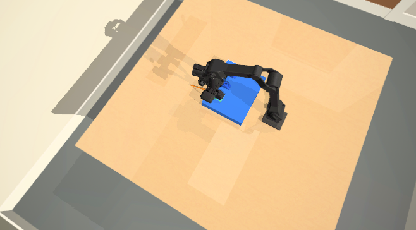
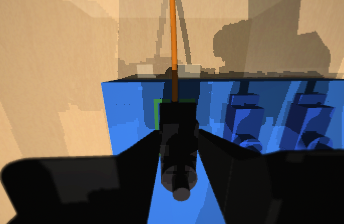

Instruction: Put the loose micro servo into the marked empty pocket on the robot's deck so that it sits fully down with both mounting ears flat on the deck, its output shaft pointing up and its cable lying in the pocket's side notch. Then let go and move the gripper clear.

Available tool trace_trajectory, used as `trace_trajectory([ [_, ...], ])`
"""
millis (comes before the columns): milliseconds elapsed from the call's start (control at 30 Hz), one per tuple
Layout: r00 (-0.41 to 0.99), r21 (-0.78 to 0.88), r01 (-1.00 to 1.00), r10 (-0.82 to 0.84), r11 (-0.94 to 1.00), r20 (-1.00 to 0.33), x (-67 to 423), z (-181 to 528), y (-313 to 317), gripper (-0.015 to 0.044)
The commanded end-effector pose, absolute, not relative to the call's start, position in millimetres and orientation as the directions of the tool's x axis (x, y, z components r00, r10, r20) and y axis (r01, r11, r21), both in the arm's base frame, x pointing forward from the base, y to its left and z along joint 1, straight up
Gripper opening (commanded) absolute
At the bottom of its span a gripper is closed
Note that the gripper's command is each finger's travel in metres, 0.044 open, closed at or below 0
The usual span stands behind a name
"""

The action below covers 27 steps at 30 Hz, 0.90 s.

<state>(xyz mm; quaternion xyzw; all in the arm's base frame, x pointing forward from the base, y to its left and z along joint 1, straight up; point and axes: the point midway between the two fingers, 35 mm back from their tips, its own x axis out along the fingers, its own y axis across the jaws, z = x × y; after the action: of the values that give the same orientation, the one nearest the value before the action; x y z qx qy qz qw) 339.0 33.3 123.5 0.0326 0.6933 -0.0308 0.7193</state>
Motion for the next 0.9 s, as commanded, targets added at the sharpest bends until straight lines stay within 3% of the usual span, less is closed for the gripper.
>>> trace_trajectory([
  [0,0.037,0.005,0.087,0.002,0.996,-0.999,339.2,119.4,33.5,0.0000],
  [867,0.037,0.005,0.087,0.002,0.996,-0.999,340.0,99.2,33.5,0.0000],
])
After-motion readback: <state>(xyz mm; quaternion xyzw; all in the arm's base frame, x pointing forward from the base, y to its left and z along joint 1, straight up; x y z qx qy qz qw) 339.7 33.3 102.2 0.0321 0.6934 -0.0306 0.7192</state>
